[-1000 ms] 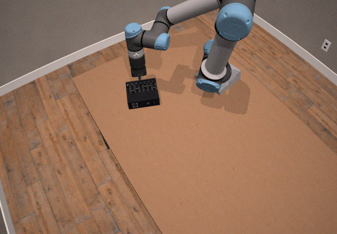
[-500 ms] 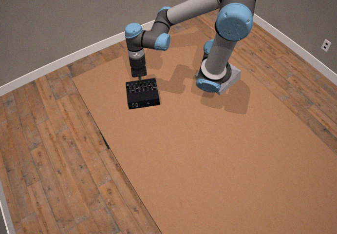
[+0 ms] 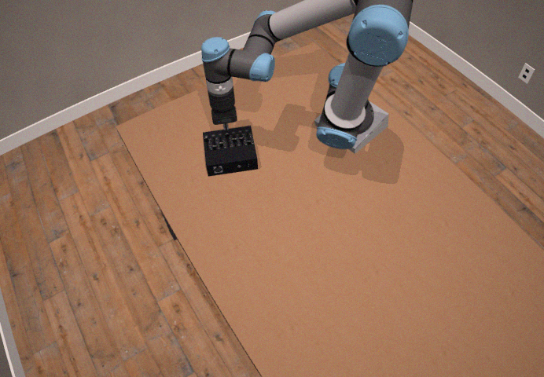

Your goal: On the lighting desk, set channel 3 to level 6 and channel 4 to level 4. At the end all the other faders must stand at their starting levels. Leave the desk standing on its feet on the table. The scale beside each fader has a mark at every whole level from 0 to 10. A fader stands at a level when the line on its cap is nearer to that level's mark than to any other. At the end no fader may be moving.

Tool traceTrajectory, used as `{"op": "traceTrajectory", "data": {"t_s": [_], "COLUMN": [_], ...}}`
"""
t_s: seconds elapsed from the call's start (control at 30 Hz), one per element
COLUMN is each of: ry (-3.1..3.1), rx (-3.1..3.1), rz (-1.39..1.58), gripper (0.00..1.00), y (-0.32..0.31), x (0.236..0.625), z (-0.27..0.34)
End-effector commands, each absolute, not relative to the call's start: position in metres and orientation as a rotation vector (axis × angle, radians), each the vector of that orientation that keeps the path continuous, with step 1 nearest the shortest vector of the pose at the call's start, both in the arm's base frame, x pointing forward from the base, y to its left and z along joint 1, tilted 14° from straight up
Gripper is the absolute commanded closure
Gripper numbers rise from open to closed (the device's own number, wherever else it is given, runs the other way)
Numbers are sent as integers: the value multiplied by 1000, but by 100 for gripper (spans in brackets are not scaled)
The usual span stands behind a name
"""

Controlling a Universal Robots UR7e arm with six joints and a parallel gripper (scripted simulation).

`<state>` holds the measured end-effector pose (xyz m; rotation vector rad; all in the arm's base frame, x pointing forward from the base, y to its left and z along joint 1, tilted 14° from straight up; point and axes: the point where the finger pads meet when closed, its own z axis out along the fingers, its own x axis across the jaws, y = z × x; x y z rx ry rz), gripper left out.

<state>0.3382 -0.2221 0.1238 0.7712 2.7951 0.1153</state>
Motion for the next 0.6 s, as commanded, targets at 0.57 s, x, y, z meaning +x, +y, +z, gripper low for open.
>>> {"op": "traceTrajectory", "data": {"t_s": [0.57], "ry": [2796], "rx": [769], "rz": [115], "gripper": [100], "y": [-221], "x": [338], "z": [123]}}
